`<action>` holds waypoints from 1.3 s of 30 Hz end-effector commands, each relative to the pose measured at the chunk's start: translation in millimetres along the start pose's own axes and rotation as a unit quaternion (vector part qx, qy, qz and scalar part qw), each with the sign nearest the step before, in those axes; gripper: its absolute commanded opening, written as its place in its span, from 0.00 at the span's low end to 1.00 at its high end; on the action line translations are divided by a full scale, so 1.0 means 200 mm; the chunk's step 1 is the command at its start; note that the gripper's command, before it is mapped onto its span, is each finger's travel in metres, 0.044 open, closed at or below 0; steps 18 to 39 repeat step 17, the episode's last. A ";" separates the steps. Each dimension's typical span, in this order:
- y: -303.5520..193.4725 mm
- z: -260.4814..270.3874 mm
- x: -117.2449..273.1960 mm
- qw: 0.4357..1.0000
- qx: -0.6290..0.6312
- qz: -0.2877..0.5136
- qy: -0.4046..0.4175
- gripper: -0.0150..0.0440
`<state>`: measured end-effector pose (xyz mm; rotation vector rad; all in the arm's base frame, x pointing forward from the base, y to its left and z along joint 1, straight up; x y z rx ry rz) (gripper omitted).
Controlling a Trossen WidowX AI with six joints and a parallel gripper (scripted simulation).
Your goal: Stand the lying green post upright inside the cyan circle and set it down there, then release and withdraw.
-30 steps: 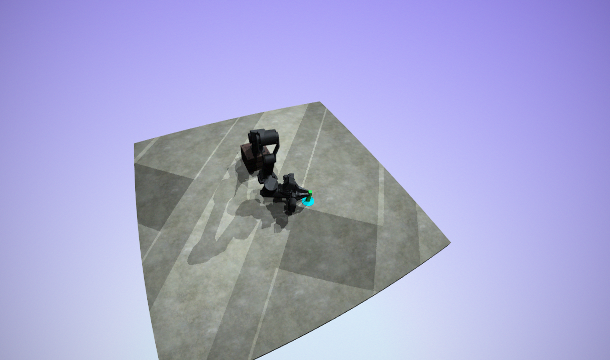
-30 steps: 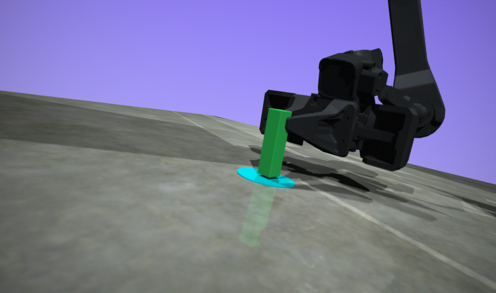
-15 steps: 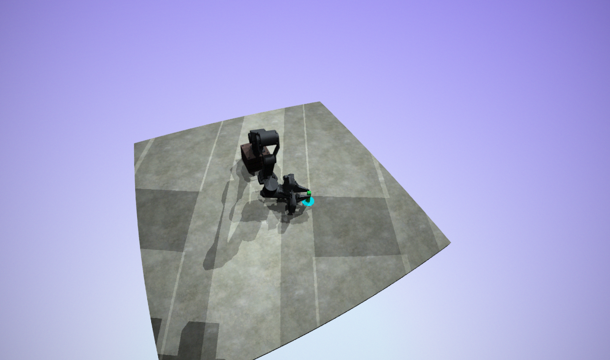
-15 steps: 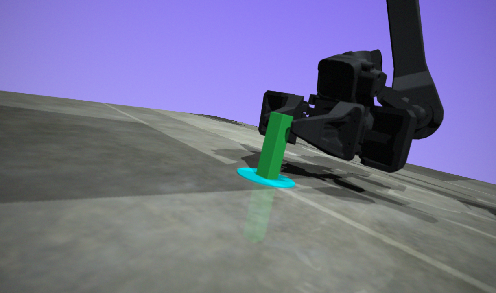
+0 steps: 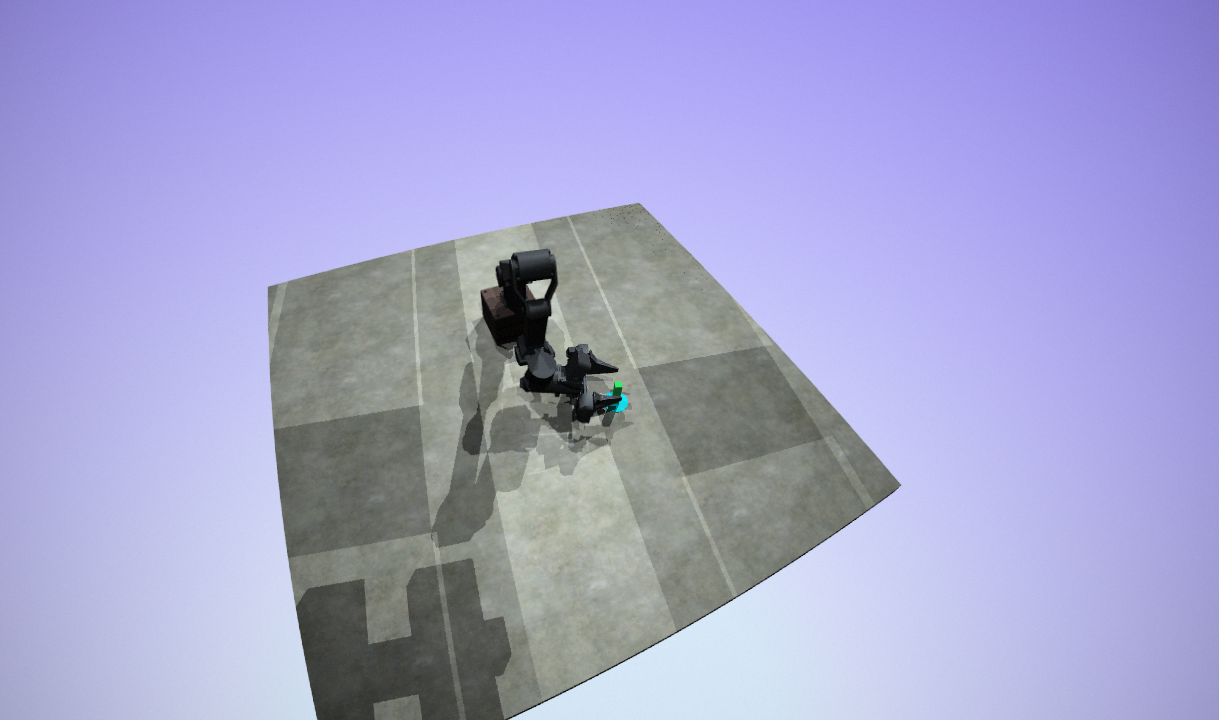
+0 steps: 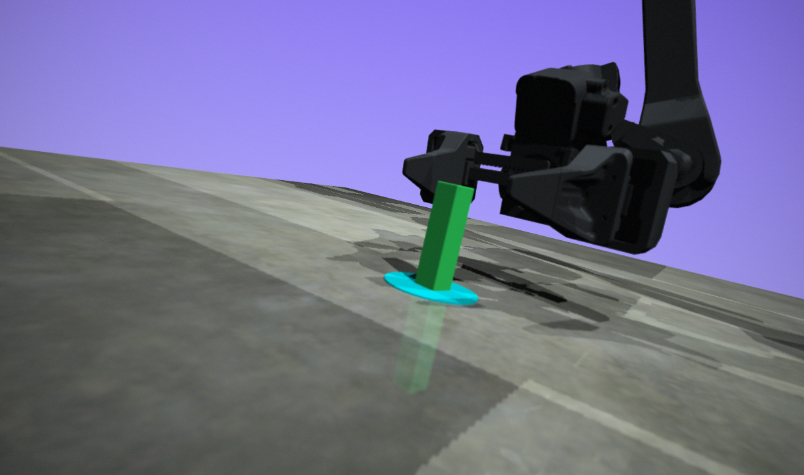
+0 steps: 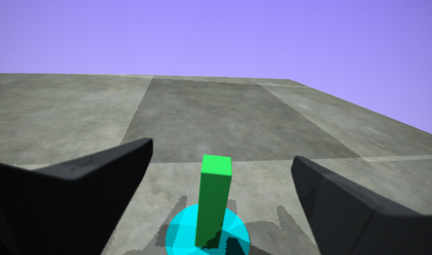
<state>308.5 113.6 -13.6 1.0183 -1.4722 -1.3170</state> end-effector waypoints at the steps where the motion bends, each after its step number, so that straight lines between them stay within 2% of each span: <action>1: 0.10 -0.02 0.01 1.000 0.005 -0.001 -0.001 0.93; 14: 0.37 0.00 0.04 1.000 0.006 -0.002 0.000 0.93; 39: 0.37 -0.01 0.04 1.000 0.004 0.000 -0.002 0.93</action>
Point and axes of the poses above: the point midway between the two fingers, 35 mm back from their tips, its own x axis back along the fingers, its own z axis across the jaws, y = z × x, the point moved 2 cm from there along x, back along the fingers, and after that the axes turned 2 degrees about x, right-handed, at the moved point
